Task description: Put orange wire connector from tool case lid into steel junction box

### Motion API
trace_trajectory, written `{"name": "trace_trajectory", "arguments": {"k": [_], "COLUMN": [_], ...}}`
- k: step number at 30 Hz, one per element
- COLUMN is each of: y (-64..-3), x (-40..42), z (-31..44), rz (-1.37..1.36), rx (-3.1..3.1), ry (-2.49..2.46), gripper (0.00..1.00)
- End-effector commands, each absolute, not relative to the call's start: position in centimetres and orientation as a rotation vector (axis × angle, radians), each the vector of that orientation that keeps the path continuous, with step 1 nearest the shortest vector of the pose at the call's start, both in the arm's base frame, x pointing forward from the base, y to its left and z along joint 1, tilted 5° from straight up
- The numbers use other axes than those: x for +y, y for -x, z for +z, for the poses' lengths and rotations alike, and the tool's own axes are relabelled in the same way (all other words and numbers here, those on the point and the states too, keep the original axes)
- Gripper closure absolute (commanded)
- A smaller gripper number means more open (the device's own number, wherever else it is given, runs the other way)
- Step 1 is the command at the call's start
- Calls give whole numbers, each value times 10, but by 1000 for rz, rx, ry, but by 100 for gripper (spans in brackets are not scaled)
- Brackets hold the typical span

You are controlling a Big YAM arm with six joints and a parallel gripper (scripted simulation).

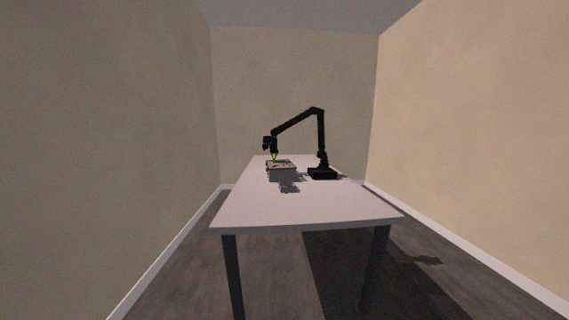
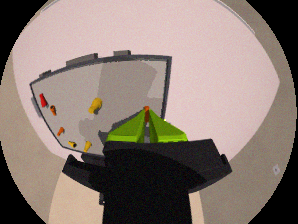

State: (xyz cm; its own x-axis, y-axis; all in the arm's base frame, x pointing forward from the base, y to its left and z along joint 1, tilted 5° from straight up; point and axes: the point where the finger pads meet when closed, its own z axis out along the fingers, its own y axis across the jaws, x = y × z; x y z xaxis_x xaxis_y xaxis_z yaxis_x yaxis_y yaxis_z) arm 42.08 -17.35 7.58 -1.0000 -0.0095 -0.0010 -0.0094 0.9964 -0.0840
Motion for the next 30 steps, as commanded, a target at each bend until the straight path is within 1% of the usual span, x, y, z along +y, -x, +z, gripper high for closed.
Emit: {"name": "trace_trajectory", "arguments": {"k": [1,22,30], "y": [-418,-416,-430], "x": [-175,-173,-172], "z": [63,66,120], "rz": [-120,-116,-143], "rx": [3155,3161,3111], "ry": [20,20,17], "gripper": [94,94,94]}}
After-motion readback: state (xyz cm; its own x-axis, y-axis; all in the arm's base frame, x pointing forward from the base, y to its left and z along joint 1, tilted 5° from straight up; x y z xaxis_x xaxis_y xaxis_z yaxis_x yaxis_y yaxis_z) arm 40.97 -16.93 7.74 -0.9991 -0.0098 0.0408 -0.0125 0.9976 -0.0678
